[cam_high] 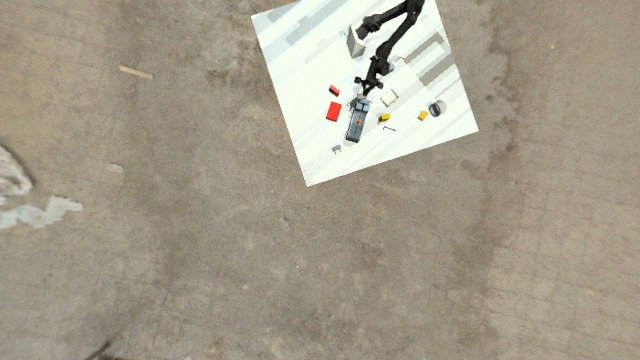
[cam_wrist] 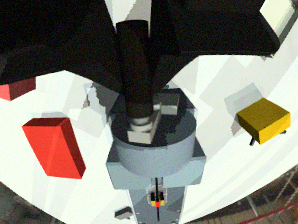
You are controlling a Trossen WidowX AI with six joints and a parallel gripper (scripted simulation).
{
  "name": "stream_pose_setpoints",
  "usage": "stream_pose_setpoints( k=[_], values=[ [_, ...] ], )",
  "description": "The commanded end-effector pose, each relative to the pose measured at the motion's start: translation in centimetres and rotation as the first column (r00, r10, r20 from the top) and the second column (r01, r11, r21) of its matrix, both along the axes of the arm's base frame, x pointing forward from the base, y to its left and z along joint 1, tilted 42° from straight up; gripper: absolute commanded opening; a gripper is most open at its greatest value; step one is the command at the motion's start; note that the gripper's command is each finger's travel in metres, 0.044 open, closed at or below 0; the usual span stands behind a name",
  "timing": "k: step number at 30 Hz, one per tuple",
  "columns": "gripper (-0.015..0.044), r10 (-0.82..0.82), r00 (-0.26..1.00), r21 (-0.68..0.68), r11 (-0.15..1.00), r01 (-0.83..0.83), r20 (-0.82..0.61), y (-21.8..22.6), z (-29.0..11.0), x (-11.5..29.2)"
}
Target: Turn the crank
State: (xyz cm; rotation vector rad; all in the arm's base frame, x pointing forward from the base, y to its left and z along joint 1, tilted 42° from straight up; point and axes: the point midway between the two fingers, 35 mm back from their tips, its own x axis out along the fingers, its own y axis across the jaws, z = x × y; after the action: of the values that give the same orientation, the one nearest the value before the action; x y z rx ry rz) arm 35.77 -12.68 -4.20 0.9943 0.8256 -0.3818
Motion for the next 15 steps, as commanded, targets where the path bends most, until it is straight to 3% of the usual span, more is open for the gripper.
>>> stream_pose_setpoints(
  k=[1, 15],
  values=[
    [0.0000, -0.012, 1.000, -0.004, 1.000, 0.012, -0.021, -0.28, -0.70, -0.54],
    [0.0000, -0.012, 1.000, -0.004, 1.000, 0.012, -0.021, -0.28, -0.90, -0.62]
  ],
)
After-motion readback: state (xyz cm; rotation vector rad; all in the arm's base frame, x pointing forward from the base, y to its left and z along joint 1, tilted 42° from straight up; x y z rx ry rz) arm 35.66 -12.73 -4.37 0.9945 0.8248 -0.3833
